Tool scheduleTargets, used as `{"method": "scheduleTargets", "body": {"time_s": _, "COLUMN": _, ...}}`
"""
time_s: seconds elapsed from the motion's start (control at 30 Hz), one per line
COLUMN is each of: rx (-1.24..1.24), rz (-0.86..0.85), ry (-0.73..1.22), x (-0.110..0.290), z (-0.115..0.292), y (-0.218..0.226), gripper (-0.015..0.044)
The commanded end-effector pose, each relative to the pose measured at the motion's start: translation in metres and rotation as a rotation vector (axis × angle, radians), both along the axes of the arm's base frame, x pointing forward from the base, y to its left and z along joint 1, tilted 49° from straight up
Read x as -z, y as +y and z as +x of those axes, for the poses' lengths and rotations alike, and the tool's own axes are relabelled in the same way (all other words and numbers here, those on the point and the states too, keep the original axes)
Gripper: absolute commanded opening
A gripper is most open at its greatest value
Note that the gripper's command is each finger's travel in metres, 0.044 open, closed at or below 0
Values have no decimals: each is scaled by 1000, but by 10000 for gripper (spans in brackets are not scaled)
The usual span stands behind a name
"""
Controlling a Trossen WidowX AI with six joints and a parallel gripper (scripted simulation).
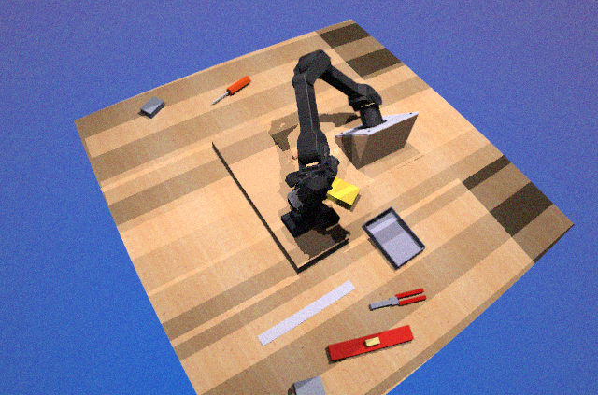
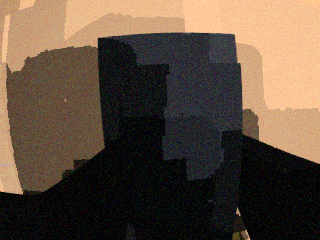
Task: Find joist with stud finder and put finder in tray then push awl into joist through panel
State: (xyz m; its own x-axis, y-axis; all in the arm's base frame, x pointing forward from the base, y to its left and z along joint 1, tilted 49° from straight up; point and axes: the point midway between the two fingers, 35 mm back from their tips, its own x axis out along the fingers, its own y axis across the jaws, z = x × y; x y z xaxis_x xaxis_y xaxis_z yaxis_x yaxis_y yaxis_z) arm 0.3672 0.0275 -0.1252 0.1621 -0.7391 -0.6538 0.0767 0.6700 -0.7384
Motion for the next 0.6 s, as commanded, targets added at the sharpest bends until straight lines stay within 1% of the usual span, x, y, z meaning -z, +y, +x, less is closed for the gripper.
{"method": "scheduleTargets", "body": {"time_s": 0.0, "rx": -1, "rz": -7, "ry": 1, "x": -5, "z": 0, "y": -6, "gripper": 0}}
{"method": "scheduleTargets", "body": {"time_s": 0.57, "rx": -1, "rz": -8, "ry": 2, "x": -23, "z": -2, "y": -22, "gripper": 0}}
